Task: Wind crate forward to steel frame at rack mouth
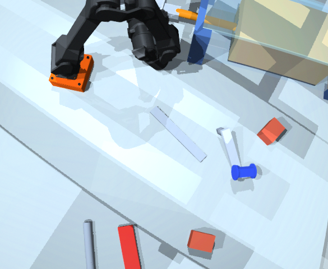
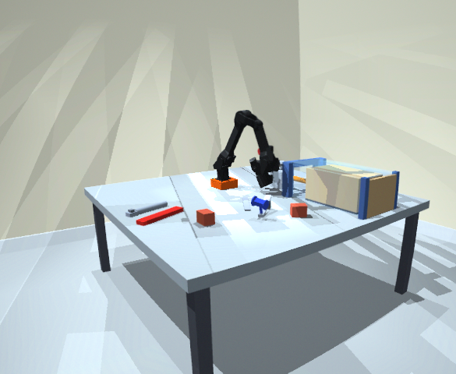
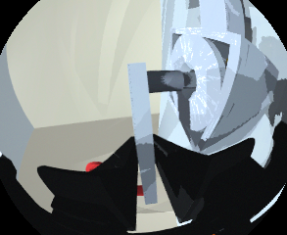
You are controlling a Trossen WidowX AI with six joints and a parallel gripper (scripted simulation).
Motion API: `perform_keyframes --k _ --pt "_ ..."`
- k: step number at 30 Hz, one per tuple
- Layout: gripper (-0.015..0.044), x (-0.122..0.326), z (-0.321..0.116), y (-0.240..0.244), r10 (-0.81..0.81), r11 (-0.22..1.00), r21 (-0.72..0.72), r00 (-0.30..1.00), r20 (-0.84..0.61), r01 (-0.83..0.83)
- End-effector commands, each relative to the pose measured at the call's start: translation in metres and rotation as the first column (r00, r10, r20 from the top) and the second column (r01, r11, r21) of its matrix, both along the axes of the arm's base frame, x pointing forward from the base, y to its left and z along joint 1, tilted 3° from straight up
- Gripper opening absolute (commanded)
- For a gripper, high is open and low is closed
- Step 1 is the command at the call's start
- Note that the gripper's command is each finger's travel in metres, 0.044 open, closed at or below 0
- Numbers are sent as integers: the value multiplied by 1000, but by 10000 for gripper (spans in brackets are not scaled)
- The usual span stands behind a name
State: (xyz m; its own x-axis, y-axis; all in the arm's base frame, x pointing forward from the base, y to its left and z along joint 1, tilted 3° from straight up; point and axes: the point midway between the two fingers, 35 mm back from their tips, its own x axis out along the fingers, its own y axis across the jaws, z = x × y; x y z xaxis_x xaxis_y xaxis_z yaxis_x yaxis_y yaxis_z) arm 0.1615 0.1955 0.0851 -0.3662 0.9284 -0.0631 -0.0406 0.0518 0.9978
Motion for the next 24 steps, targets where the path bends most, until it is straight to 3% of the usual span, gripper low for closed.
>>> perform_keyframes --k 1,24 --pt "0 0 -1 0 0 1000 1 1000 4 0" --pt "0 0 -3 0 0 1000 1 1000 4 0"
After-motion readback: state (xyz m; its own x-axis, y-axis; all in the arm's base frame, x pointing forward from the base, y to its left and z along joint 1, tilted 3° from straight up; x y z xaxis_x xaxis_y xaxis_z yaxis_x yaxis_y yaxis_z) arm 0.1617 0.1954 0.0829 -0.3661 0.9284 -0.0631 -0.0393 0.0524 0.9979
